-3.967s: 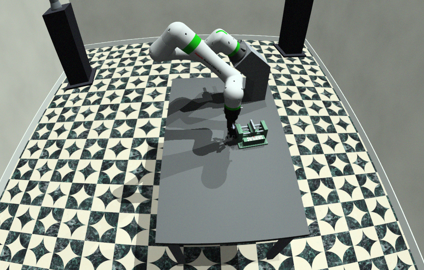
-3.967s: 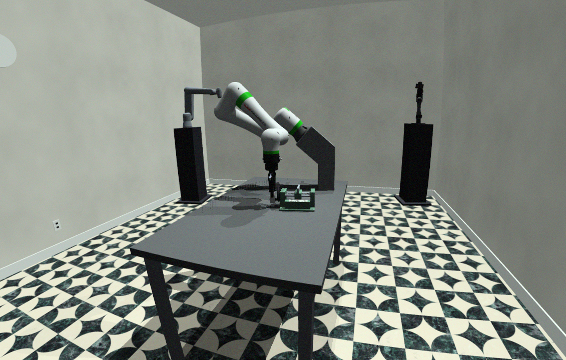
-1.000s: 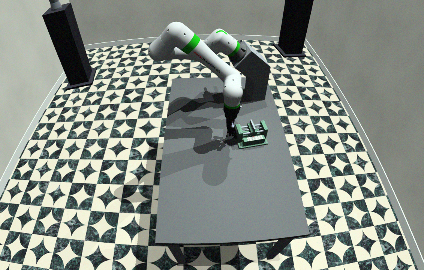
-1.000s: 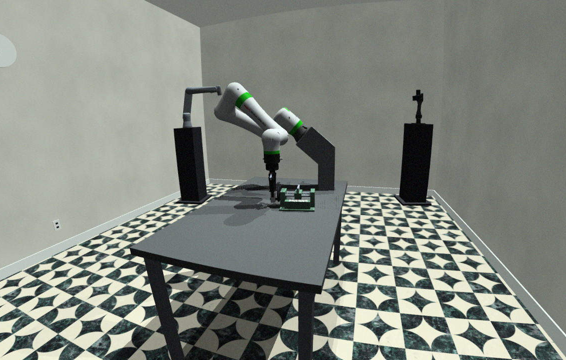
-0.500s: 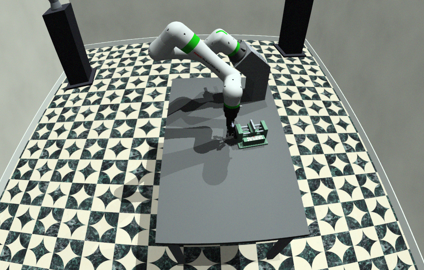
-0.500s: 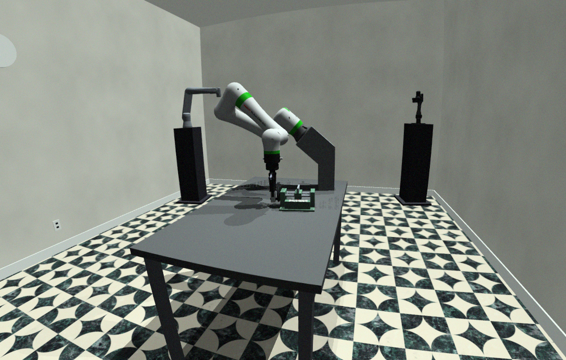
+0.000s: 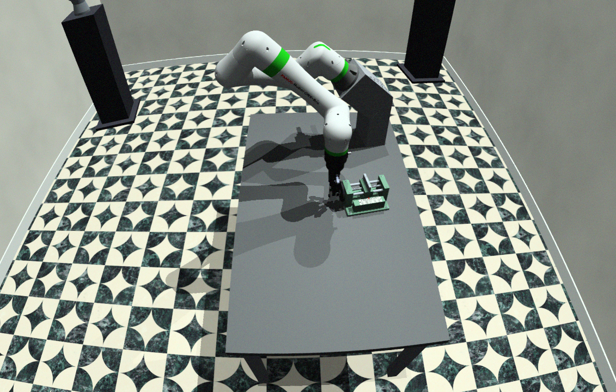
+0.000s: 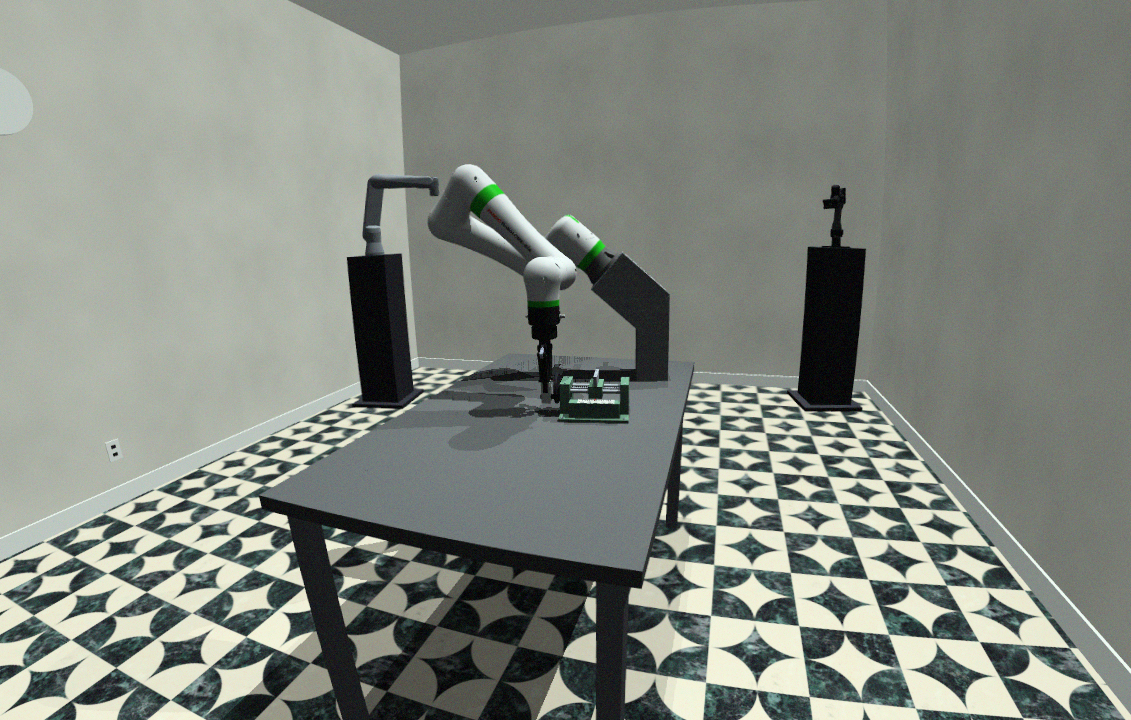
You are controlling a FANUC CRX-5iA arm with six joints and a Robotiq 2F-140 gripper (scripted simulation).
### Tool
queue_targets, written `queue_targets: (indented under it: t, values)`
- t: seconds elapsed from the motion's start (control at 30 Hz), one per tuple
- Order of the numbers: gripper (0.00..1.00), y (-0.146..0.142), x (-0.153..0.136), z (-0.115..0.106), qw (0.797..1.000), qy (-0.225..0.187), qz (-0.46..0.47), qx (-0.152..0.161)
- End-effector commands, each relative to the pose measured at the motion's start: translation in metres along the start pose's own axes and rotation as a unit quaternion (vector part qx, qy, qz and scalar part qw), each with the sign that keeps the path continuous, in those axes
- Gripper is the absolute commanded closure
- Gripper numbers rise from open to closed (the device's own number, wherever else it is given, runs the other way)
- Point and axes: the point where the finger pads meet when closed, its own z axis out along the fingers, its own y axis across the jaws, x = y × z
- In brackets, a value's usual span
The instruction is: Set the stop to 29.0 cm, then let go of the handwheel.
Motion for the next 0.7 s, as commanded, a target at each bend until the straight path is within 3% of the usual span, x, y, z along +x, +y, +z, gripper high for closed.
queue_targets:
  t: [0.0,0.67]
  values:
    - [0.96,0.002,0.0,-0.001,1.0,0.0,0.0,0.0]
    - [0.96,0.015,0.0,-0.012,1.0,0.0,0.0,0.0]
